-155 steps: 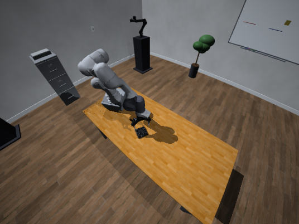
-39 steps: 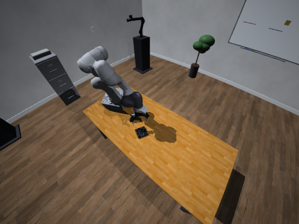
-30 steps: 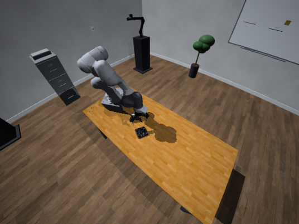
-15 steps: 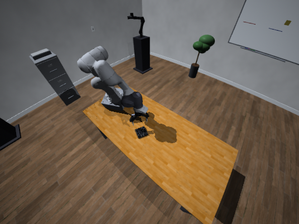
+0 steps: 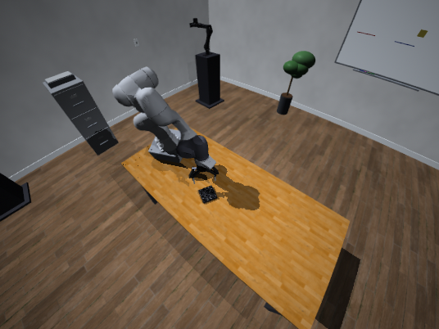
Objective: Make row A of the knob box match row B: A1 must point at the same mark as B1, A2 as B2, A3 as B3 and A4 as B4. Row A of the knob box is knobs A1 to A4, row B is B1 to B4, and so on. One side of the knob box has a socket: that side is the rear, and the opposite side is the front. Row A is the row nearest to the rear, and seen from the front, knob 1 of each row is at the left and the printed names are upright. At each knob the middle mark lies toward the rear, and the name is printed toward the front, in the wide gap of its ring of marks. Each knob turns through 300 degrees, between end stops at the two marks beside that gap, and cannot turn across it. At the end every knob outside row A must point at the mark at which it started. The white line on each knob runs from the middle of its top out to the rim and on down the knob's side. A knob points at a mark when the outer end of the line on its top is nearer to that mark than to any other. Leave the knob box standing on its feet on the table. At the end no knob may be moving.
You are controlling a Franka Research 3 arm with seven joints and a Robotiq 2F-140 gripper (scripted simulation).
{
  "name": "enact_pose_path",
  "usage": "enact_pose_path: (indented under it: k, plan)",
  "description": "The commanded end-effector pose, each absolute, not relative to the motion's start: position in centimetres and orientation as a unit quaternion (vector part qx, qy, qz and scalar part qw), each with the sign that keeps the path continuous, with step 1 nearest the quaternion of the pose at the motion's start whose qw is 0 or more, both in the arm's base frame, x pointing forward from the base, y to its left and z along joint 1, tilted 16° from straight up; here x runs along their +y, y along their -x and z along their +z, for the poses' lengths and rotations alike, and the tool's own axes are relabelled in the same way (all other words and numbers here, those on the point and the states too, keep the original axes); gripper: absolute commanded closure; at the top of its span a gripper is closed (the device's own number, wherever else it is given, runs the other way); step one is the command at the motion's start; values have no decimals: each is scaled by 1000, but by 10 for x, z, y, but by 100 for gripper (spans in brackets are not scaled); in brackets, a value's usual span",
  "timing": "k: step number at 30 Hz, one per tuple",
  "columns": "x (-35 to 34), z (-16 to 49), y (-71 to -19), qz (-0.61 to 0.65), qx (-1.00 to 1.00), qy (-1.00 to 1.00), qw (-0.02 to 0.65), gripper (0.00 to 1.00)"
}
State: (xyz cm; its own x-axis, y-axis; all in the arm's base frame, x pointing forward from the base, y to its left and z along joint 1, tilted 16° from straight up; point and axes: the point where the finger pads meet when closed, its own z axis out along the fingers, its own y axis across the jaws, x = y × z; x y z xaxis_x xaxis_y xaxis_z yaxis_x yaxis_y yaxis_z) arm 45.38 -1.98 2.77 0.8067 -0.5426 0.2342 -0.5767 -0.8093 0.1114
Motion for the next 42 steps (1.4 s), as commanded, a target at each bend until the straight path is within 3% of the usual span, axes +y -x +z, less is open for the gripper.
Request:
enact_pose_path:
  k: [1, 42]
  plan:
    - [-21, 29, -454, 105, -352, -926, 85, 0]
    - [-47, 45, -455, 128, -651, -747, 44, 0]
